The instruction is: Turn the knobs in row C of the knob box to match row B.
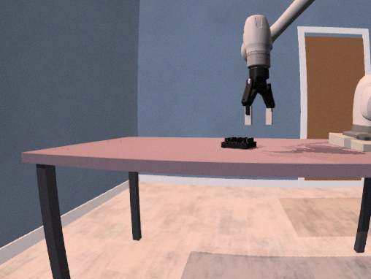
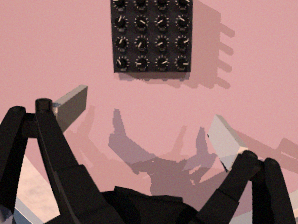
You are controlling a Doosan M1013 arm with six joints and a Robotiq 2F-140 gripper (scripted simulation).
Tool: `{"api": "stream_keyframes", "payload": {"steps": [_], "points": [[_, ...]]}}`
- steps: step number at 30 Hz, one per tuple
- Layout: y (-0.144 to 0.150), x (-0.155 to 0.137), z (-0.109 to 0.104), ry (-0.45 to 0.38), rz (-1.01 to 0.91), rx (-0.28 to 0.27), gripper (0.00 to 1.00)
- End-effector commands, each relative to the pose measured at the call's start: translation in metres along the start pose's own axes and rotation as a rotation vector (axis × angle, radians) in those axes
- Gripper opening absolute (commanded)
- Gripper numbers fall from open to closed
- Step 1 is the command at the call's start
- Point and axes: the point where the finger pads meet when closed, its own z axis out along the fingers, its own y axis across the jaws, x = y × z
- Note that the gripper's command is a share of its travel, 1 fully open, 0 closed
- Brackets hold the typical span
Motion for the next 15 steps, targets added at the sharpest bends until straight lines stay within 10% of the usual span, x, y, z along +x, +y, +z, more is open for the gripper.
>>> {"api": "stream_keyframes", "payload": {"steps": [1,15], "points": [[0.0,0.001,0.0,0.0,0.03,0.0,1.0],[-0.005,0.012,-0.004,0.0,0.507,0.0,1.0]]}}
